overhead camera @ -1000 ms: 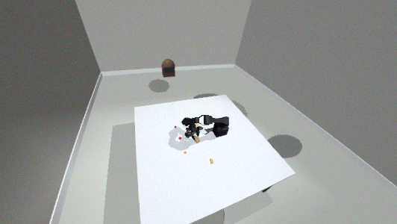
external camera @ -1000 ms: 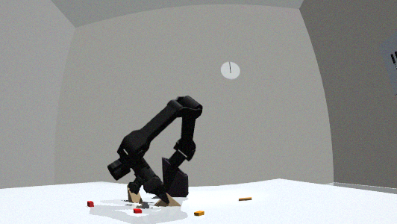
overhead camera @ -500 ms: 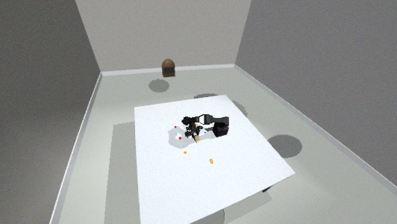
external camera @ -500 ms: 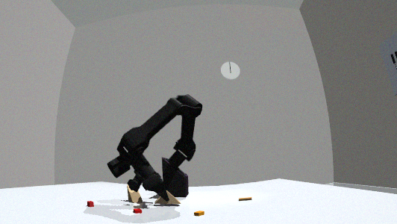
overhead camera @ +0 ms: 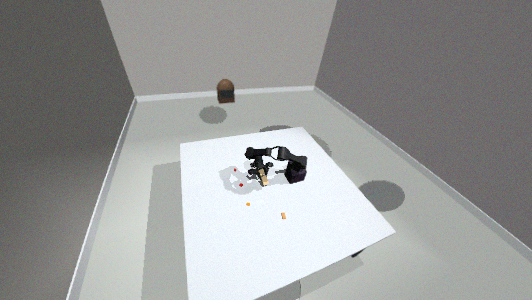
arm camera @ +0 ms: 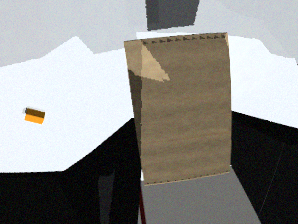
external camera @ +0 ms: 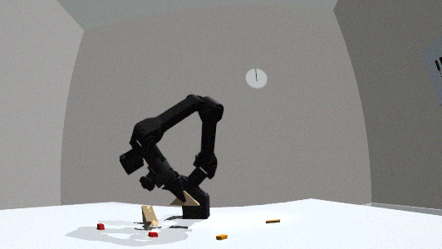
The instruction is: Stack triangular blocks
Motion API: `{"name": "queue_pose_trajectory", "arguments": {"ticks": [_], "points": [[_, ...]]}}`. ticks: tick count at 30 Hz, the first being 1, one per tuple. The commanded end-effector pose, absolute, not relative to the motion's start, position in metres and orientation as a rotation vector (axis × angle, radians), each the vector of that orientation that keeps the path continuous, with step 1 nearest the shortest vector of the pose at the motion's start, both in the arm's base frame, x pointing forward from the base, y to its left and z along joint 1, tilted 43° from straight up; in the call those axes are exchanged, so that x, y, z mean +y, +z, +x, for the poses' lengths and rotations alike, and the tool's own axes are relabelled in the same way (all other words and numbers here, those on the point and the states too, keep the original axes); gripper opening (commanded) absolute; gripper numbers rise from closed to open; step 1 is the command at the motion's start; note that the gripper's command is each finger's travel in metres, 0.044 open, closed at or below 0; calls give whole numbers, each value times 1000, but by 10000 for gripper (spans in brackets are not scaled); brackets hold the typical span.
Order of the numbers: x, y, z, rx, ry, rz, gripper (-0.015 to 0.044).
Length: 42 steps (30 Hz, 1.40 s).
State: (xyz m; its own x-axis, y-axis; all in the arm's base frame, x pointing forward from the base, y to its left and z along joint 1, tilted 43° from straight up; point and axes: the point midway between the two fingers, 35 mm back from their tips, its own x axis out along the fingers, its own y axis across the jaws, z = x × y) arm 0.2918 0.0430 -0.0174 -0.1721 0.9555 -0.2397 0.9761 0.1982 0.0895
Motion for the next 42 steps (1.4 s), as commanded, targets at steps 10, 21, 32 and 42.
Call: {"name": "queue_pose_trajectory", "arguments": {"ticks": [10,21,32,42], "points": [[32,-4,290,2239,-192,1856,0],[37,0,285,2259,-579,1817,0],[41,2,282,2168,-983,1807,0],[42,5,283,1989,-1325,1832,0]]}}
